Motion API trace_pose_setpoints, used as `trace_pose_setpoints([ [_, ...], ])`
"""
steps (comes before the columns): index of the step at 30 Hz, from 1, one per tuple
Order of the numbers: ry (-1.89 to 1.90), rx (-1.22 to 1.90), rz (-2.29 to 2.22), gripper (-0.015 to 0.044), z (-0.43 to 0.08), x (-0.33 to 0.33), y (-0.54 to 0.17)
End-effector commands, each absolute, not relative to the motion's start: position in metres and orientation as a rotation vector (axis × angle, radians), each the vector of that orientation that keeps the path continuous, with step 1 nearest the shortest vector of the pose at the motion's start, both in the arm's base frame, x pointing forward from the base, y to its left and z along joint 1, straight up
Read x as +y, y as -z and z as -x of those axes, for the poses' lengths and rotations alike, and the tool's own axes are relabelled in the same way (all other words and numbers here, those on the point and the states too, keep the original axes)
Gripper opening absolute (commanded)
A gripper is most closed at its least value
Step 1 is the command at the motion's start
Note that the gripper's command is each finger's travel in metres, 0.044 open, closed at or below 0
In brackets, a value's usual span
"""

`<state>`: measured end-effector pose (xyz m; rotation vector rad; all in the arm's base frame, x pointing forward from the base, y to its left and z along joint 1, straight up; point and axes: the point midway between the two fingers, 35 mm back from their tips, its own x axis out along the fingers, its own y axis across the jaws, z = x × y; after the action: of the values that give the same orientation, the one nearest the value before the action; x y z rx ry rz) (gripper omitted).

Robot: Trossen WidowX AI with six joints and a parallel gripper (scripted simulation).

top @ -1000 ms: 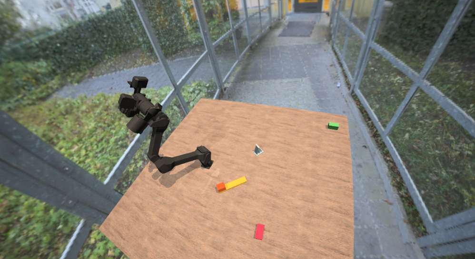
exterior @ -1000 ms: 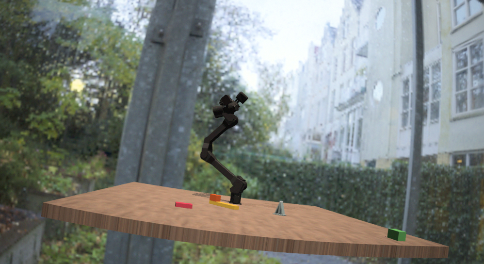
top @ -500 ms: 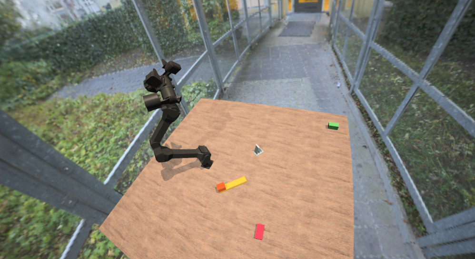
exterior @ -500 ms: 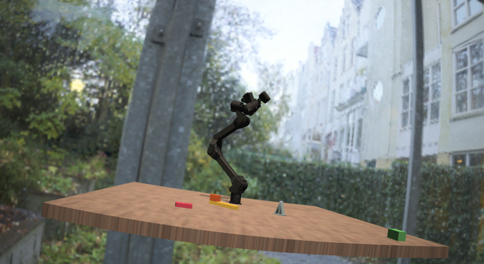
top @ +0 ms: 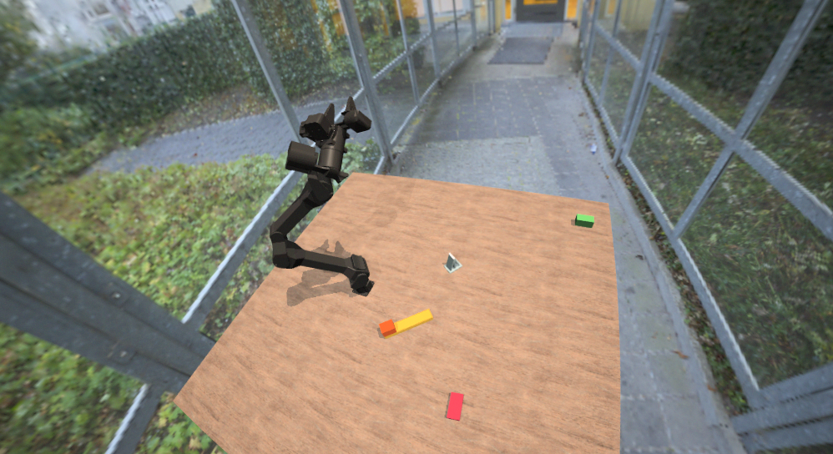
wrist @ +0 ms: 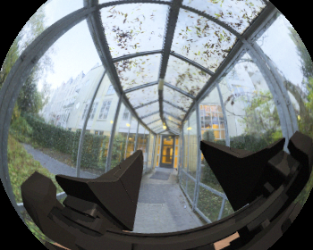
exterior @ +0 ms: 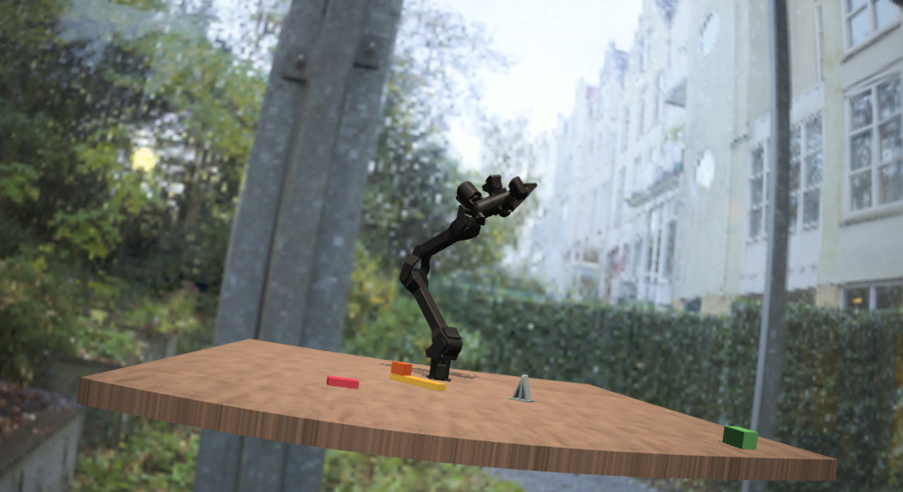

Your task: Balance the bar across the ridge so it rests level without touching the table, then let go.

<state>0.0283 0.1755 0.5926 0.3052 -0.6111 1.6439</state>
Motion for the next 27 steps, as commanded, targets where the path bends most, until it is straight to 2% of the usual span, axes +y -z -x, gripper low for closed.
trace_pose_setpoints([
  [1,-1.504,-0.531,-0.258,0.0315,-0.072,0.193,-0.576],
  [14,-1.149,-0.295,-0.08,0.0315,-0.182,0.204,-0.514],
  [27,-0.806,0.037,0.143,0.0315,-0.282,0.167,-0.419],
])
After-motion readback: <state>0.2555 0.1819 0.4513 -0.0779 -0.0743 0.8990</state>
